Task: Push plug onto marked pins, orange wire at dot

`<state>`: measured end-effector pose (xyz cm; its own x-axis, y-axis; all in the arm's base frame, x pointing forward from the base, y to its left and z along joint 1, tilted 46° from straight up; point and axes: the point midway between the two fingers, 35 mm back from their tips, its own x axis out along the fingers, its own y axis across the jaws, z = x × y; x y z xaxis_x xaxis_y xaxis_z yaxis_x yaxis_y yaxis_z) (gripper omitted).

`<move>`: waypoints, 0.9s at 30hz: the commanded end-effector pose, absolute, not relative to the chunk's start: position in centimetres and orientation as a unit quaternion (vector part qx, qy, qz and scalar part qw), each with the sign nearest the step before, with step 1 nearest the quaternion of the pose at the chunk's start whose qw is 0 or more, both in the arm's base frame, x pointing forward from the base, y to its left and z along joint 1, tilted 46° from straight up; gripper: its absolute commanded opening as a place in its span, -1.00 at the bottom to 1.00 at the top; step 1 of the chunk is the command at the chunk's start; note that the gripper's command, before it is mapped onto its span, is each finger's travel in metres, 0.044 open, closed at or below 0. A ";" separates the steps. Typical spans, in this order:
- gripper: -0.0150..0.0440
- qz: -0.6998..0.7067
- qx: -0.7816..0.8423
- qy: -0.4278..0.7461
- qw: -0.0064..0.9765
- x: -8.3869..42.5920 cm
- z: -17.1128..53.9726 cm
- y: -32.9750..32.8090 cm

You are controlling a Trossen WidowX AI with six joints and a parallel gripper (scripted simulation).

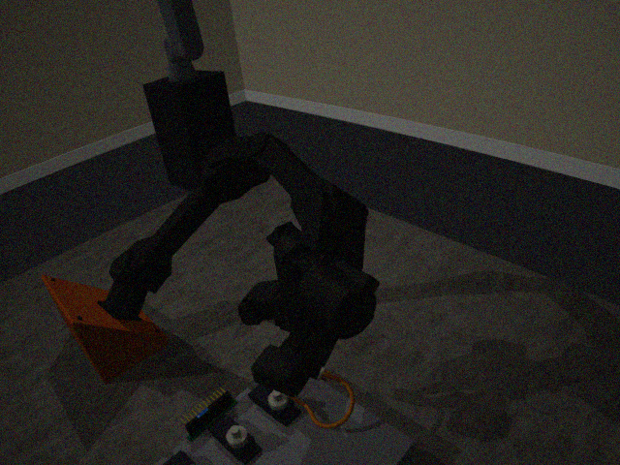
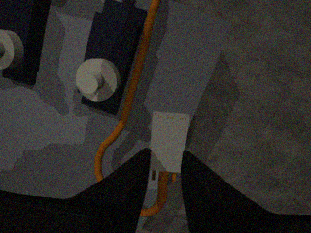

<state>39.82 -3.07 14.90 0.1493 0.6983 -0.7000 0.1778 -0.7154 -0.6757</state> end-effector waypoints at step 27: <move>-0.49 0.450 -0.758 -0.471 -0.038 36.2 12.8 -7.4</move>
